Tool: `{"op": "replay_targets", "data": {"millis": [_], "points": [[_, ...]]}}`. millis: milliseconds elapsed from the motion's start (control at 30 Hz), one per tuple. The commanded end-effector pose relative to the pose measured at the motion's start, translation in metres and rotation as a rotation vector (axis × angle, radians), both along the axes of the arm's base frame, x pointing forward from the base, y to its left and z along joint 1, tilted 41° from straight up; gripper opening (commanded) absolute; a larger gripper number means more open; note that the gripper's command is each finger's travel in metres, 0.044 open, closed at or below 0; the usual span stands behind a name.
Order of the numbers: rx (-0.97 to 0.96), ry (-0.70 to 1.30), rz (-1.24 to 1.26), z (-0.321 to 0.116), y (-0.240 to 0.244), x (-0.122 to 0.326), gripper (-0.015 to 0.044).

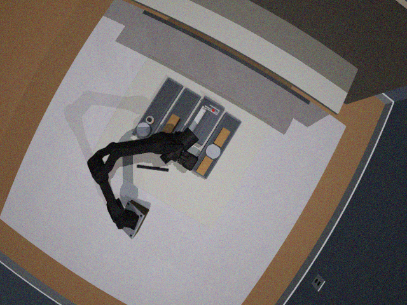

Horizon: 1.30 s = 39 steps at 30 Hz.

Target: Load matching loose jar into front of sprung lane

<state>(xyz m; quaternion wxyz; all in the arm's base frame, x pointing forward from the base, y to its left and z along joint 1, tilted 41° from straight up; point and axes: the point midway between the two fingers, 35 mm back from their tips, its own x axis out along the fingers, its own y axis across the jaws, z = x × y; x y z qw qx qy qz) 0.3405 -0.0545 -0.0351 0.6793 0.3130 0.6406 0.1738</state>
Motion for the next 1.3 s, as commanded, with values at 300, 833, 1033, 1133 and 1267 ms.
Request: {"op": "replay_targets", "data": {"millis": [300,833,1033,1133,1267], "points": [[0.006,-0.009,-0.001,0.0008,0.0012,-0.0009,0.0000],[0.006,-0.009,-0.001,0.0008,0.0018,-0.0035,0.0000],[0.006,-0.009,-0.001,0.0008,0.0020,-0.0045,0.0000],[0.006,-0.008,-0.001,0.0006,0.0020,-0.0051,0.0000],[0.006,-0.008,-0.001,-0.0001,0.0016,-0.0073,0.0000]]}}
